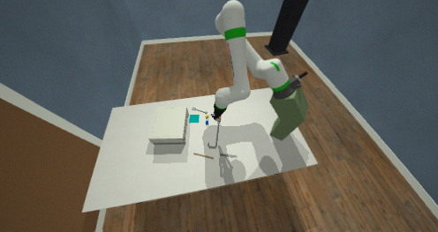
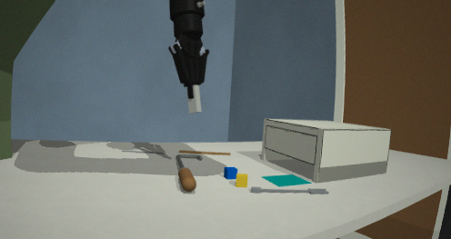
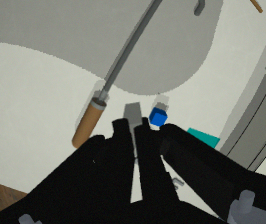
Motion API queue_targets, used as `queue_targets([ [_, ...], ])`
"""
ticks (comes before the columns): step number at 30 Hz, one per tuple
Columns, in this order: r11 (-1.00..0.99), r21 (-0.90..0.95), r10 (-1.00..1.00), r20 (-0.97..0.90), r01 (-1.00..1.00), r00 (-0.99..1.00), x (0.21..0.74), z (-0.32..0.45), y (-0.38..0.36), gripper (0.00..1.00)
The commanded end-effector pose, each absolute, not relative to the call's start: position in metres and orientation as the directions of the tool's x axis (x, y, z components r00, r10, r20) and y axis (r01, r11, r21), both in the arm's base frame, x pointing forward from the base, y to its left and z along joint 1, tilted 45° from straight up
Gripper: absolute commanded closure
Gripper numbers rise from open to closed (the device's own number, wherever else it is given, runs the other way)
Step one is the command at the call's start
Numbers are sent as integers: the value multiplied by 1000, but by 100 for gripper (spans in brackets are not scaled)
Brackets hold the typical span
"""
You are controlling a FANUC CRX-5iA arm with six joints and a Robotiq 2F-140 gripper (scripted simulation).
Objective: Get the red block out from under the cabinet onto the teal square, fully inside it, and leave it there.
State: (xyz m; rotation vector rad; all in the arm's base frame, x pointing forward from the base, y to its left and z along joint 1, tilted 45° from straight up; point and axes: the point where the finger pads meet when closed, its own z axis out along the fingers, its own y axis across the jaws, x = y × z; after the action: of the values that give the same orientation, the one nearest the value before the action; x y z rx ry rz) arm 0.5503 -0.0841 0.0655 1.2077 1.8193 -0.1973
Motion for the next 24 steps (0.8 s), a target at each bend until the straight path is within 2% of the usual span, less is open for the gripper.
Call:
queue_targets([
  [1, 363, 394, 768, -640, 845, -32, 518, 78, -145, 100],
  [11, 169, 528, 877, -467, 832, 118, 478, 100, -195, 100],
  [24, 162, 534, 880, -459, 830, 124, 477, 101, -197, 100],
])
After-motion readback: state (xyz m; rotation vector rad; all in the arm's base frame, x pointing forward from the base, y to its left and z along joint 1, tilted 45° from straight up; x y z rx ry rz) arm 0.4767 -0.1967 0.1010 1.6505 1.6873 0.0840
